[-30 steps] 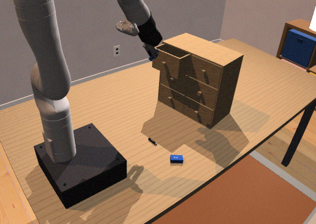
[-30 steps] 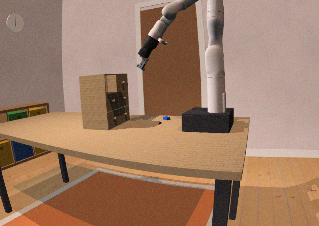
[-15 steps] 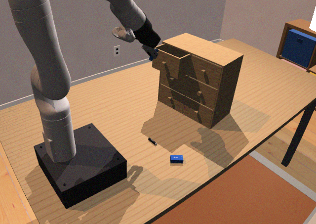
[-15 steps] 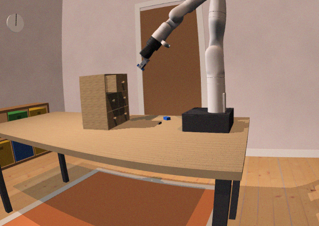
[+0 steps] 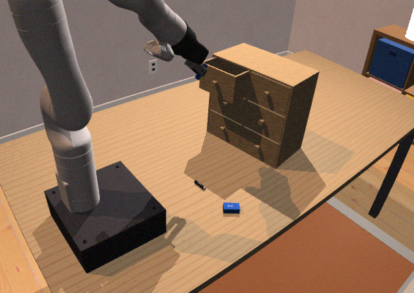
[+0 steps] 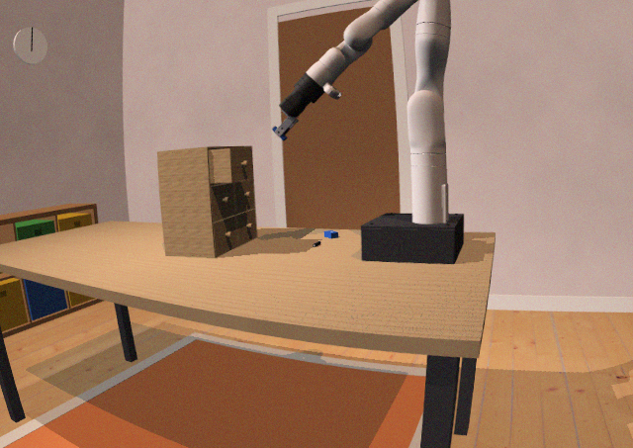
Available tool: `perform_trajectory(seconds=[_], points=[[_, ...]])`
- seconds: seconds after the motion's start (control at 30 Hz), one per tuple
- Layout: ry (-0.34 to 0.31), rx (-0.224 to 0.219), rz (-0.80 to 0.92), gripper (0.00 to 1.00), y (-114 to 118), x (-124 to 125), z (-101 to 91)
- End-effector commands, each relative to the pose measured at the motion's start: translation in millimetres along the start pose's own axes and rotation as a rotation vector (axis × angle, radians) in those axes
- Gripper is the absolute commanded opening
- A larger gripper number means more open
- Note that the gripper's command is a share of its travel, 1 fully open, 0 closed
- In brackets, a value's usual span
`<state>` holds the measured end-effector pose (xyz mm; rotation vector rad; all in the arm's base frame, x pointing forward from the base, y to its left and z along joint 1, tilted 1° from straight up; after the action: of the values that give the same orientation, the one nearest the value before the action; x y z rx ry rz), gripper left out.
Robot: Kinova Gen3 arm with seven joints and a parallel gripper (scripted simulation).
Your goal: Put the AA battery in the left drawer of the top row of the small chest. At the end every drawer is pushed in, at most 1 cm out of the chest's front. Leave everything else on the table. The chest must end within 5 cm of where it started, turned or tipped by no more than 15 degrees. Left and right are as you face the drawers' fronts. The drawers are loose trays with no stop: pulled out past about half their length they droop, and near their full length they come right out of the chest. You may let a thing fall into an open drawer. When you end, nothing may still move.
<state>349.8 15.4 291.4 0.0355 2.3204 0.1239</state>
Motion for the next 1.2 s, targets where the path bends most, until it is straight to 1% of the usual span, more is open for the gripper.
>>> perform_trajectory(seconds=[0.0, 0.37, 1.17], points=[[-0.019, -0.003, 0.002, 0.31, -0.4, 0.0, -1.2], [-0.046, -0.008, 0.001, 0.31, -0.2, 2.4, -1.0], [-0.055, -0.009, 0.001, 0.31, 0.0, 1.3, -0.3]])
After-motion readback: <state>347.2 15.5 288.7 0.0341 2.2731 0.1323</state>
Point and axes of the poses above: the point where the finger pads meet when closed, its own z axis out along the fingers, its own y axis across the jaws, x = y × z, the point moved 6 cm from there along -z, back along the fingers, and after that the axes turned 9 degrees about z, right-handed, at the moved point
